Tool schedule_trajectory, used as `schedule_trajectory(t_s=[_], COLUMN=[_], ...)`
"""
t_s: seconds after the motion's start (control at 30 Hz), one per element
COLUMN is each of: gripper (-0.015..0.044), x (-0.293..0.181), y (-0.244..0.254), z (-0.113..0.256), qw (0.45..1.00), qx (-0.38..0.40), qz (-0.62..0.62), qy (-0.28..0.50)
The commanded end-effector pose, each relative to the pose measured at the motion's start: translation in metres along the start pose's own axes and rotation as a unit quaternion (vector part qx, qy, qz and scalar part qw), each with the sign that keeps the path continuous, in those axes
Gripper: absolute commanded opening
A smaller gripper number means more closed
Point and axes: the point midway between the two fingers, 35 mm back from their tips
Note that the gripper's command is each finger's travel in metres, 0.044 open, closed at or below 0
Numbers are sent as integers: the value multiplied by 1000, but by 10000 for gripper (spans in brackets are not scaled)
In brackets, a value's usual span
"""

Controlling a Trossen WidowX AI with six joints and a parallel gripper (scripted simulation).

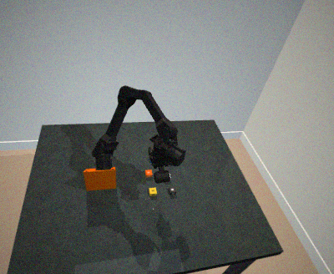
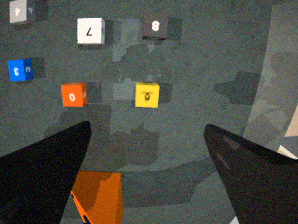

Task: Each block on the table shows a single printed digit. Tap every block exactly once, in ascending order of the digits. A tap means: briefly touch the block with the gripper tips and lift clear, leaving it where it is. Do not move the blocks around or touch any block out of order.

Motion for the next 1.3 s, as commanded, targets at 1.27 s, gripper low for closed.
schedule_trajectory(t_s=[1.27], gripper=[400], x=[1], y=[105], z=[-3], qw=[1000], qx=[18], qz=[-7], qy=[16])
Point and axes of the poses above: the point midway between the two fingers, 35 mm back from their tips, its own z axis back along the fingers, its own y axis across the jaws, x = y × z, and after that the axes turned 3 degrees about z, right-handed
